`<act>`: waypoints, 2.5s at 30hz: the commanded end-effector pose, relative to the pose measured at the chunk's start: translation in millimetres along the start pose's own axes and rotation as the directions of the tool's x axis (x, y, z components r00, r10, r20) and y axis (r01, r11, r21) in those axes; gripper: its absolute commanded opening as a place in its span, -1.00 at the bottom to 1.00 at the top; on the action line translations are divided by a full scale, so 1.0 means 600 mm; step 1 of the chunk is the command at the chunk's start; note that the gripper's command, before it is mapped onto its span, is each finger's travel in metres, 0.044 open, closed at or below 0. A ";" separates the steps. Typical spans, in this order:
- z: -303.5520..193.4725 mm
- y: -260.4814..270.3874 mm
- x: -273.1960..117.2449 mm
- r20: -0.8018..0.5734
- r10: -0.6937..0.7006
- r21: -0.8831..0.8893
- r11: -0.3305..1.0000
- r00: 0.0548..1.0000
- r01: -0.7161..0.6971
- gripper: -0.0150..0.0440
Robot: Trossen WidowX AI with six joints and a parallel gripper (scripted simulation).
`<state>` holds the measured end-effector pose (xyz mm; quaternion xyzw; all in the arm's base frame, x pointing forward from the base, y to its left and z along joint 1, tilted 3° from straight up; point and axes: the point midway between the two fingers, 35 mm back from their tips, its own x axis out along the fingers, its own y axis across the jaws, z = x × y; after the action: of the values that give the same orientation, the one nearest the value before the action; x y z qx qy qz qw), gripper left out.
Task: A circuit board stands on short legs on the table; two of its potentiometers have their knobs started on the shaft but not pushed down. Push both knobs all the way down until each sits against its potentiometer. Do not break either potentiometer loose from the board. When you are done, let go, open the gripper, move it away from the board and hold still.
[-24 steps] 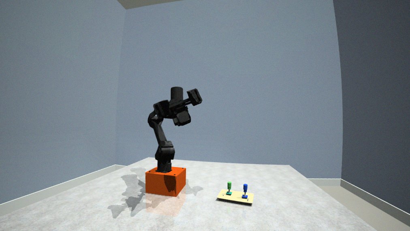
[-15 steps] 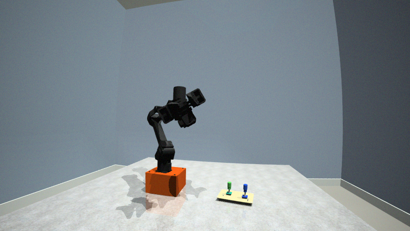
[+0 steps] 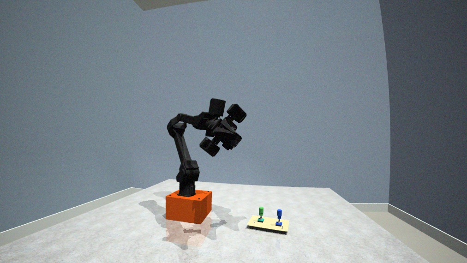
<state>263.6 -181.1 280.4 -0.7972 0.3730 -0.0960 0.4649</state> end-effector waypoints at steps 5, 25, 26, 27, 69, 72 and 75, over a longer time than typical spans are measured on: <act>0.066 0.000 0.022 0.163 0.071 0.209 0.972 0.984 -0.105 -0.49; 0.251 0.029 0.031 0.488 0.324 0.480 0.675 0.810 -0.560 -0.49; 0.259 0.031 0.029 0.500 0.336 0.489 0.652 0.798 -0.580 -0.49; 0.266 0.032 0.028 0.511 0.347 0.497 0.627 0.786 -0.600 -0.49; 0.507 0.121 -0.099 0.597 0.781 0.709 -0.406 0.183 -0.577 -0.49; 0.510 0.124 -0.098 0.597 0.781 0.709 -0.406 0.183 -0.577 -0.49; 0.527 0.147 -0.093 0.597 0.781 0.709 -0.406 0.183 -0.577 -0.49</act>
<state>339.8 41.6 59.9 0.0687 0.6897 -0.0353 0.7200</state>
